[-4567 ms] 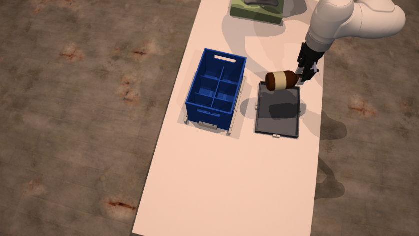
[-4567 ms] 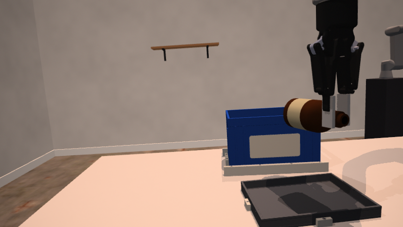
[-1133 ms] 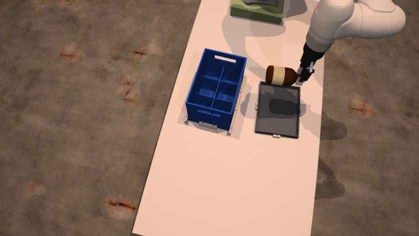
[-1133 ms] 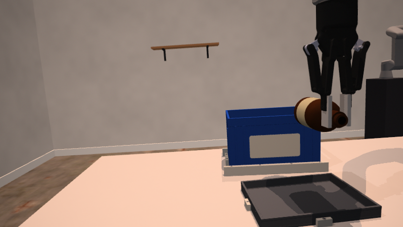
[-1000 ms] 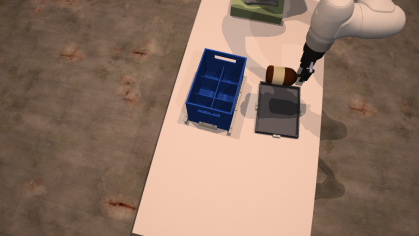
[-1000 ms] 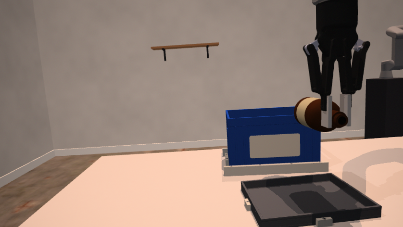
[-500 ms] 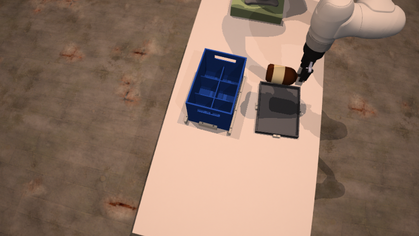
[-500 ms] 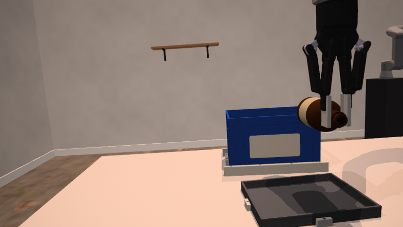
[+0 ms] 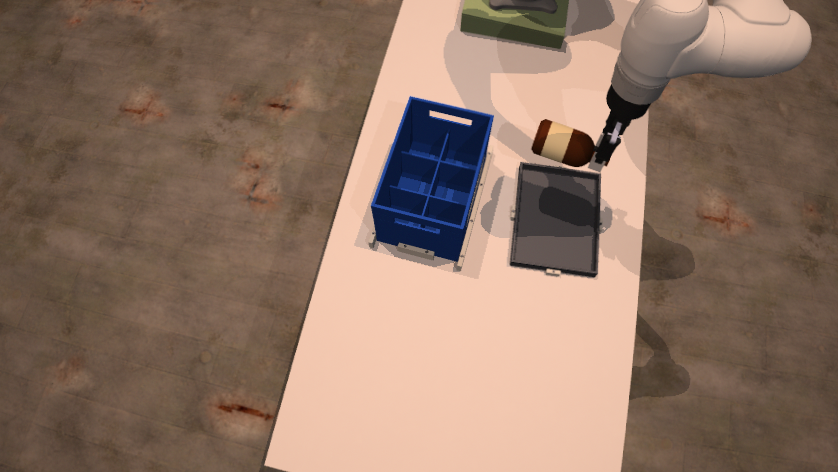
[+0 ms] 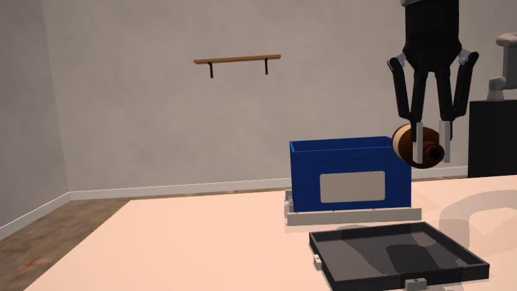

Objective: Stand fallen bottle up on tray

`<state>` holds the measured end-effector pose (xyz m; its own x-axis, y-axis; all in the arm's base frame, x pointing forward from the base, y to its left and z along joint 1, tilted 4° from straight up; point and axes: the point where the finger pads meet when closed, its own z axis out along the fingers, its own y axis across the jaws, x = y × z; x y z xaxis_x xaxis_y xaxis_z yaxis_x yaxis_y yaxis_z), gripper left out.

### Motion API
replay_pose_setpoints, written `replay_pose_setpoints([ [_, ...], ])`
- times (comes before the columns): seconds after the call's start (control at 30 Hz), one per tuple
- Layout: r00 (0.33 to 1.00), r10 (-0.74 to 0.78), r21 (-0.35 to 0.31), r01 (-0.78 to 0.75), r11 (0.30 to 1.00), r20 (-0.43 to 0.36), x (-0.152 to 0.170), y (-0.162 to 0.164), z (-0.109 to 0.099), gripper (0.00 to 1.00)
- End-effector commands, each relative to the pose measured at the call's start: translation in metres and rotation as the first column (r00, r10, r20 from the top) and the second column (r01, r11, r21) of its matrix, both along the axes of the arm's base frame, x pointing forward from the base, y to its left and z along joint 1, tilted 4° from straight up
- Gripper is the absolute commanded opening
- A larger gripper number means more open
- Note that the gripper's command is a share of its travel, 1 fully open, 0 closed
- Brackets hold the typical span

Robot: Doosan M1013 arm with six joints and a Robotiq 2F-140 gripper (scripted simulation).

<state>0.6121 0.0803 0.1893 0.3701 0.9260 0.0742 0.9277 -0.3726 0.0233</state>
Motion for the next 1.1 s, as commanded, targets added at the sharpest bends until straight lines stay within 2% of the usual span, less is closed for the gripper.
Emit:
replay_pose_setpoints([
  [0.0,1.000,-0.013,0.001,0.013,1.000,-0.001,0.0000,0.0000,0.0001,0.10],
  [1.07,1.000,-0.018,0.001,0.018,1.000,-0.001,0.0000,0.0000,0.0001,0.10],
])
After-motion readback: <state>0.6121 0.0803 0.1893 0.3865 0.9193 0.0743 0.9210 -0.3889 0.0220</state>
